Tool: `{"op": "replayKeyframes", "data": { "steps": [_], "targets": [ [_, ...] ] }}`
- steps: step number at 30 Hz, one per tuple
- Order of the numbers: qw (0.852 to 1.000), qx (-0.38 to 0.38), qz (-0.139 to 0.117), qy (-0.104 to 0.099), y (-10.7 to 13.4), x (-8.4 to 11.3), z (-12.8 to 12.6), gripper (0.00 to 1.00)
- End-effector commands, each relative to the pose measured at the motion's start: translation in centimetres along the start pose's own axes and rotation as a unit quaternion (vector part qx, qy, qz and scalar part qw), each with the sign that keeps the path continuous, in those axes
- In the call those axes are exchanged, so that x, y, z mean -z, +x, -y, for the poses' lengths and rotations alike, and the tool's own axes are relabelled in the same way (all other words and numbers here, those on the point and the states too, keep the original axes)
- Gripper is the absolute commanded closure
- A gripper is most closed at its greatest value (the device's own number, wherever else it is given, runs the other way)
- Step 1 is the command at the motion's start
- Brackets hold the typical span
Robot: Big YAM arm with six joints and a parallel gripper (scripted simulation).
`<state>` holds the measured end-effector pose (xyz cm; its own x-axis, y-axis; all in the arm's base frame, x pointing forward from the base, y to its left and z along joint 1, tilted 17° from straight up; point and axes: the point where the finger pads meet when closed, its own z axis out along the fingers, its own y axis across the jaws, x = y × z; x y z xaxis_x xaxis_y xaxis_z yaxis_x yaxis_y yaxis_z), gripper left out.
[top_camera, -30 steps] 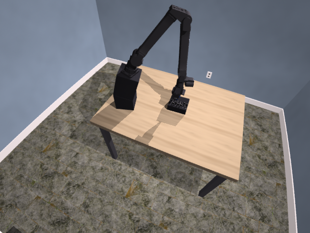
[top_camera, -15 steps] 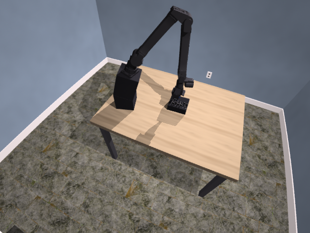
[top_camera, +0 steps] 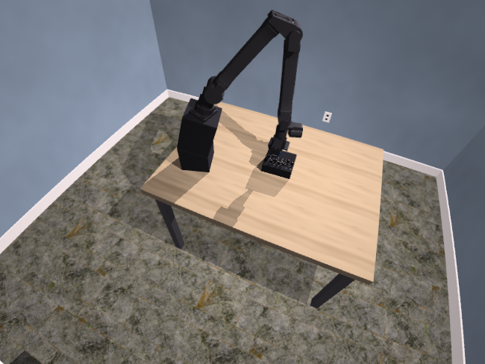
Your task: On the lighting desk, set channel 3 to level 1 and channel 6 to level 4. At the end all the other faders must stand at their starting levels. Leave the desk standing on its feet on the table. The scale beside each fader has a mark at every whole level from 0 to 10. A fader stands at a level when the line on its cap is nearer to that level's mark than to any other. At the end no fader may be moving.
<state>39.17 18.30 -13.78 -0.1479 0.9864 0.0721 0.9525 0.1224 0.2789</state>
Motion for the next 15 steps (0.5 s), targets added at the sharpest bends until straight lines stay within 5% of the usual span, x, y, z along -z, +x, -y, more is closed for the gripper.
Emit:
{"op": "replayKeyframes", "data": {
  "steps": [1, 15],
  "targets": [
    [1.0, -0.002, 0.001, -0.003, -0.22, -0.43, -0.27, 1.0],
    [1.0, -0.002, 0.002, -0.003, -0.59, -0.44, -0.29, 1.0]
  ]
}}
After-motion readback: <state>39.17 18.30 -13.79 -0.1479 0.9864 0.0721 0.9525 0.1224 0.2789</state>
